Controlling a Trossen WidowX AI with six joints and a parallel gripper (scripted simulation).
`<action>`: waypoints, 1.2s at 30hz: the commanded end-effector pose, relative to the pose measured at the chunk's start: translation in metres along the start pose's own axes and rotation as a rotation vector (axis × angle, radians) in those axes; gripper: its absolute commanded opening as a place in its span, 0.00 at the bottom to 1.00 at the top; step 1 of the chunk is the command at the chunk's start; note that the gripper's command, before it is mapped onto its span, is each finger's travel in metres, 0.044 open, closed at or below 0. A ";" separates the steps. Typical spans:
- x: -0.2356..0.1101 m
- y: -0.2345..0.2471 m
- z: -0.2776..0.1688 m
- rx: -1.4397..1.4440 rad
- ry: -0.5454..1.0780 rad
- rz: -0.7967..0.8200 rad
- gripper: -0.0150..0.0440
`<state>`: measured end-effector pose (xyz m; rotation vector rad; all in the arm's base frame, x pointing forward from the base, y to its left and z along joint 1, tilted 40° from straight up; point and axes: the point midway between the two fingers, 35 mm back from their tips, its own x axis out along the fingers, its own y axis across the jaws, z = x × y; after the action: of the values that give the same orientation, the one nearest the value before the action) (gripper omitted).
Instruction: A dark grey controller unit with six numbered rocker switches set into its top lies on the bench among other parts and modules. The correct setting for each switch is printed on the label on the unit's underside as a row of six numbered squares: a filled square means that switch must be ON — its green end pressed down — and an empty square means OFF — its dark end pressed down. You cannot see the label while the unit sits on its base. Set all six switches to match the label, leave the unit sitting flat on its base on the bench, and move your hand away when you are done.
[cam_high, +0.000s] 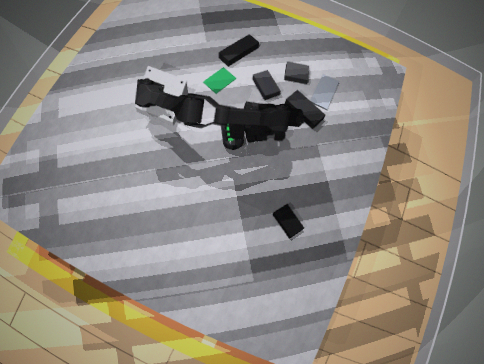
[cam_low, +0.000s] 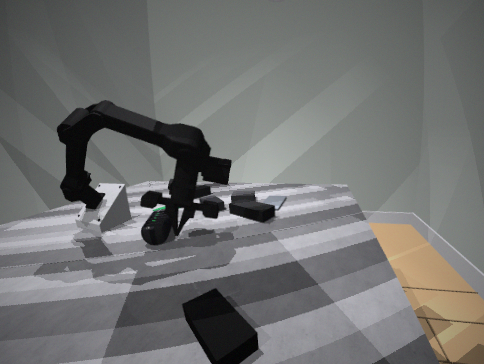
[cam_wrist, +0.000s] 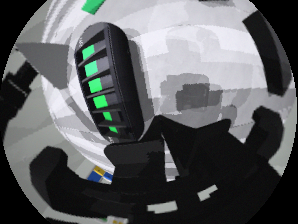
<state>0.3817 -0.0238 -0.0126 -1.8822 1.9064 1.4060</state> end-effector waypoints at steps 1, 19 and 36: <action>0.007 0.000 0.001 -0.009 0.003 0.008 0.25; 0.009 0.006 0.001 -0.010 0.003 0.009 0.25; 0.011 0.012 0.001 -0.010 0.003 0.009 0.25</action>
<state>0.3710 -0.0323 -0.0144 -1.8777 1.9130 1.4122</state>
